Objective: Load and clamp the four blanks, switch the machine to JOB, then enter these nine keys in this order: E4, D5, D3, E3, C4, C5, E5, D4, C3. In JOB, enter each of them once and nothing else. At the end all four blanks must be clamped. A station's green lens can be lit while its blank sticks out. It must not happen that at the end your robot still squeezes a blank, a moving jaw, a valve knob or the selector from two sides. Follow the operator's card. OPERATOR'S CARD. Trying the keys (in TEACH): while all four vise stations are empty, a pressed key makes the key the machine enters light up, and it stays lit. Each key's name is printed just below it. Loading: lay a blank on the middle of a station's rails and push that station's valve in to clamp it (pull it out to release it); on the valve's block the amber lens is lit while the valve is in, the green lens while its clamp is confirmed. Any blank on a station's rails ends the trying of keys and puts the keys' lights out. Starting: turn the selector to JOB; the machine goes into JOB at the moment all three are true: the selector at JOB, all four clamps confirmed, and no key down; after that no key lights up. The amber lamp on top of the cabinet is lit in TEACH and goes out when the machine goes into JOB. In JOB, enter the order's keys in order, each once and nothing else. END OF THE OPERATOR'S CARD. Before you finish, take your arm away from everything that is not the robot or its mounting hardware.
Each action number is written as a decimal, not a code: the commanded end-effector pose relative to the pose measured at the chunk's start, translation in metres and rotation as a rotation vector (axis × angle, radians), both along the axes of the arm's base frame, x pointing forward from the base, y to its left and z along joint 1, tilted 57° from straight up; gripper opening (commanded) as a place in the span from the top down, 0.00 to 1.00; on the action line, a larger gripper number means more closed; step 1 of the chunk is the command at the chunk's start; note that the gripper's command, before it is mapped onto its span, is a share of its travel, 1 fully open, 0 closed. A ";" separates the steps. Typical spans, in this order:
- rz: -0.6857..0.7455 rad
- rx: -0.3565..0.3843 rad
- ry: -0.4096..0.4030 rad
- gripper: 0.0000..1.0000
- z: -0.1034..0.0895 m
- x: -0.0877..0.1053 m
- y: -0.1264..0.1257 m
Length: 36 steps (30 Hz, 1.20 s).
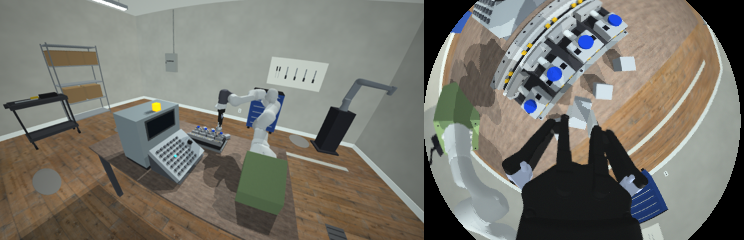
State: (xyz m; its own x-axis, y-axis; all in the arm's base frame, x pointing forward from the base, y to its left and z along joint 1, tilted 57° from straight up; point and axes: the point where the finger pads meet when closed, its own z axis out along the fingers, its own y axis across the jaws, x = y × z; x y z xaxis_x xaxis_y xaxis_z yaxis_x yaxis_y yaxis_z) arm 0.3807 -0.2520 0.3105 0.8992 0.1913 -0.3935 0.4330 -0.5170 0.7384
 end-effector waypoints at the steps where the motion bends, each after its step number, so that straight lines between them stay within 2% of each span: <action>1: -0.014 -0.001 0.018 1.00 0.016 -0.005 0.020; 8: -0.014 -0.001 0.018 1.00 0.041 -0.001 0.058; 18: -0.014 -0.001 0.018 1.00 0.054 0.001 0.079; 27: -0.014 -0.001 0.018 1.00 0.056 0.001 0.082; 32: -0.036 -0.004 -0.022 1.00 0.042 0.003 0.093; 36: -0.092 -0.011 -0.118 1.00 0.007 0.003 0.119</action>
State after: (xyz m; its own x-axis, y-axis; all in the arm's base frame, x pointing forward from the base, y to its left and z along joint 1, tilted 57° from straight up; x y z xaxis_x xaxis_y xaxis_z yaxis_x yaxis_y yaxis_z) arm 0.3814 -0.1539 0.3422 0.9009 0.1688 -0.3999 0.4259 -0.5226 0.7386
